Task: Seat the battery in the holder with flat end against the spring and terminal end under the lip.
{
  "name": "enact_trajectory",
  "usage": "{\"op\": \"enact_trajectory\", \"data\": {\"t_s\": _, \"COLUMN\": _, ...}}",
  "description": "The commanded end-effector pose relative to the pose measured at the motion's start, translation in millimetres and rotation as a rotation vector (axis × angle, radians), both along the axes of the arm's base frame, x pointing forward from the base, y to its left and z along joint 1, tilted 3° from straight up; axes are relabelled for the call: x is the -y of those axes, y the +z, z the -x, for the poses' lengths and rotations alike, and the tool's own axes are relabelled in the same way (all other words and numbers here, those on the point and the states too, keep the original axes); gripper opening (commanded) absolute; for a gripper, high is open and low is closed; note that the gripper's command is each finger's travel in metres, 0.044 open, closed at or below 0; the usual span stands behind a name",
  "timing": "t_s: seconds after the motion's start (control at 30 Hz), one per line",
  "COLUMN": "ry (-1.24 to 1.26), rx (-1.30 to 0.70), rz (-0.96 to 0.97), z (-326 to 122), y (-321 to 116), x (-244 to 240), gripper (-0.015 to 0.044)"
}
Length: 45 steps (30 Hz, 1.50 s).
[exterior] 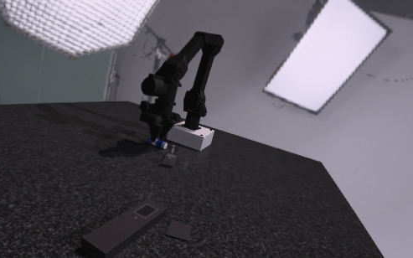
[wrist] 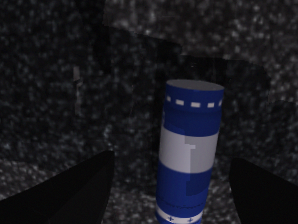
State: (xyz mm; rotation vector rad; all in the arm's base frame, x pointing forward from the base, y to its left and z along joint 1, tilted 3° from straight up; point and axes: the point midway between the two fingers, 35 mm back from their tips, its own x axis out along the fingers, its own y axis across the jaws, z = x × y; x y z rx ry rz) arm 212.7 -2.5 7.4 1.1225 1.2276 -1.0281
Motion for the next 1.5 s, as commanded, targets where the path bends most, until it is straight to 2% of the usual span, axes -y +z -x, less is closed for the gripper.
{"op": "enact_trajectory", "data": {"t_s": 0.0, "ry": -0.004, "rx": -0.016, "rz": 0.003, "z": 5, "y": -10, "x": 0, "gripper": 0.0245}}
{"op": "enact_trajectory", "data": {"t_s": 0.27, "ry": -0.004, "rx": -0.016, "rz": 0.003, "z": 5, "y": -19, "x": 0, "gripper": 0.0245}}
{"op": "enact_trajectory", "data": {"t_s": 0.37, "ry": -0.004, "rx": -0.016, "rz": 0.003, "z": 5, "y": -19, "x": 0, "gripper": 0.0167}}
{"op": "enact_trajectory", "data": {"t_s": 0.77, "ry": -0.004, "rx": -0.016, "rz": 0.003, "z": 5, "y": -19, "x": 0, "gripper": 0.0087}}
{"op": "enact_trajectory", "data": {"t_s": 0.93, "ry": -0.004, "rx": -0.016, "rz": 0.003, "z": 5, "y": -13, "x": 0, "gripper": 0.0083}}
{"op": "enact_trajectory", "data": {"t_s": 1.13, "ry": -0.004, "rx": -0.015, "rz": 0.003, "z": 8, "y": 30, "x": 0, "gripper": 0.0083}}
{"op": "enact_trajectory", "data": {"t_s": 1.3, "ry": 0.006, "rx": -0.015, "rz": 0.003, "z": 7, "y": 32, "x": 0, "gripper": 0.0083}}
{"op": "enact_trajectory", "data": {"t_s": 1.47, "ry": 0.280, "rx": -0.006, "rz": 0.013, "z": -5, "y": 37, "x": -14, "gripper": 0.0083}}
